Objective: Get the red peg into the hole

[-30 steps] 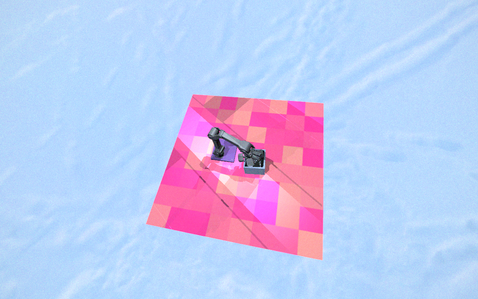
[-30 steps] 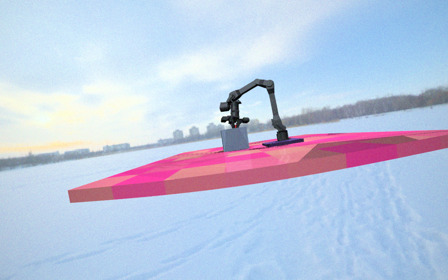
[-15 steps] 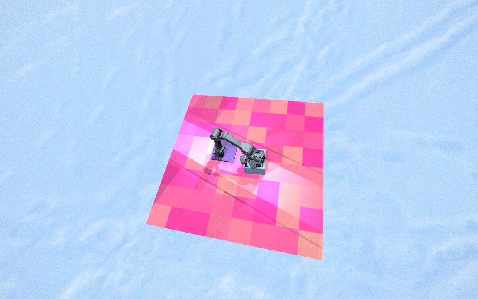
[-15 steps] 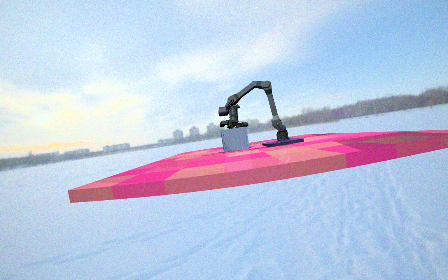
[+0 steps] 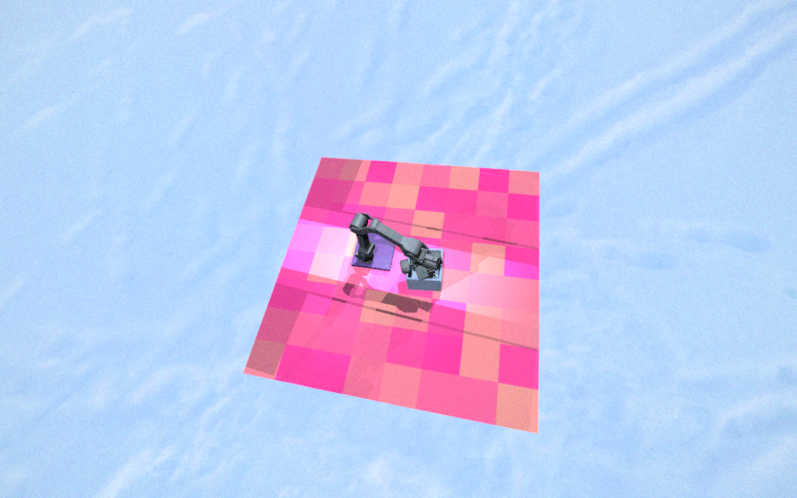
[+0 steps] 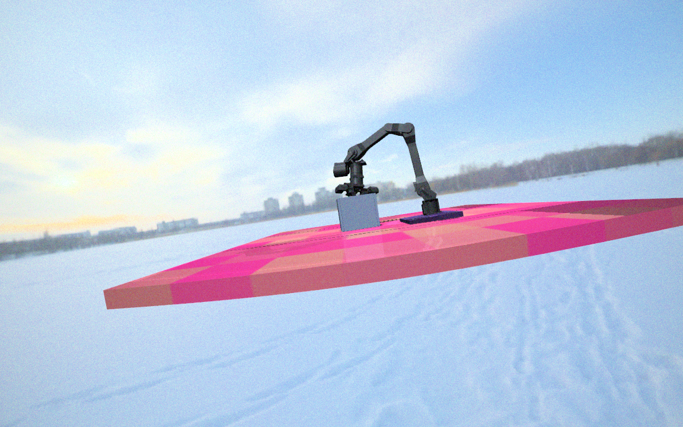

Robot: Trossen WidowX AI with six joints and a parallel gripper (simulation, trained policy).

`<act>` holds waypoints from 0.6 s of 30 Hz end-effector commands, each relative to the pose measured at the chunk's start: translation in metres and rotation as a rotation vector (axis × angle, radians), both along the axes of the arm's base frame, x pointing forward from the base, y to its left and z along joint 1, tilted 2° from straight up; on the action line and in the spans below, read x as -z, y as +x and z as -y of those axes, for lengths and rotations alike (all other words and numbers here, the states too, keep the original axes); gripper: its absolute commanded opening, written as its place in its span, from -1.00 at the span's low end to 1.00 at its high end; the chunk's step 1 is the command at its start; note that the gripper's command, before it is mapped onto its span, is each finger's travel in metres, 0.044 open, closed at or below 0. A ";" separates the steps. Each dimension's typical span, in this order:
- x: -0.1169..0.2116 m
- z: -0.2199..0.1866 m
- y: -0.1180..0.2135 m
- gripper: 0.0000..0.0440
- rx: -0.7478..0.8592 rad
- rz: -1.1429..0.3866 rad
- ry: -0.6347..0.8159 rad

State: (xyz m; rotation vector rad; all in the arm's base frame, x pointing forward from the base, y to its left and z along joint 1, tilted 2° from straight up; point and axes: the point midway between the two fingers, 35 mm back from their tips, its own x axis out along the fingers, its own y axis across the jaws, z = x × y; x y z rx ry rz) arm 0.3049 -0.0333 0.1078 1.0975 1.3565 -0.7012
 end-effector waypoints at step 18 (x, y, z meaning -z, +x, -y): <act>0.008 0.009 0.016 -0.25 -0.027 -0.033 0.130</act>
